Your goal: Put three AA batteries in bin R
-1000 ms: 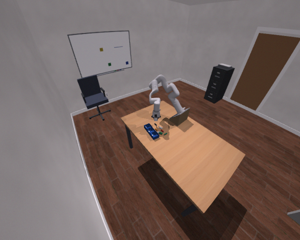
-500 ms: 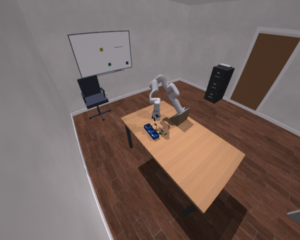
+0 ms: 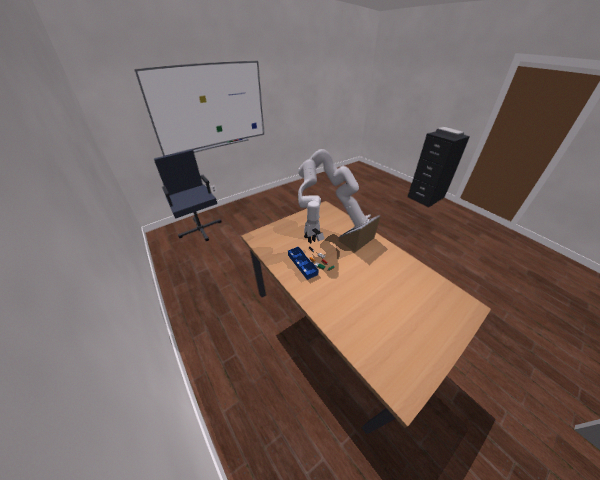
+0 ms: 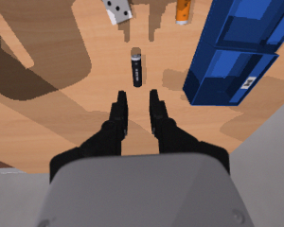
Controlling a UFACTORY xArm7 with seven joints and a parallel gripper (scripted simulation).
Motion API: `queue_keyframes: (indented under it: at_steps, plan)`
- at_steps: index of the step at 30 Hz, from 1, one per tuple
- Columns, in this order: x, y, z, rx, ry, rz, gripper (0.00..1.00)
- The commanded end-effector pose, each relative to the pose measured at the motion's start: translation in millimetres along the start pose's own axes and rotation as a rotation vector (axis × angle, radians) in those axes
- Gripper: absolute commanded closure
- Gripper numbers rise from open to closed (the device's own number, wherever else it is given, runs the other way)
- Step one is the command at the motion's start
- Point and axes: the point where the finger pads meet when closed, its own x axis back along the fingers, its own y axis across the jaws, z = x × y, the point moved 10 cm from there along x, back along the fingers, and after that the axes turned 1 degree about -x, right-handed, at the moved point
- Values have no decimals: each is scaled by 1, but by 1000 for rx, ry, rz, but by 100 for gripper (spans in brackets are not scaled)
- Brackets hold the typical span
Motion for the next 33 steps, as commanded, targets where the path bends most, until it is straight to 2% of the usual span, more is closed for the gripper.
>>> queue_keyframes:
  at_steps: [1, 25, 33]
  plan:
    - [1, 1, 0, 15, 6, 1, 72]
    - [1, 1, 0, 15, 6, 1, 72]
    - [-23, 1, 0, 15, 6, 1, 72]
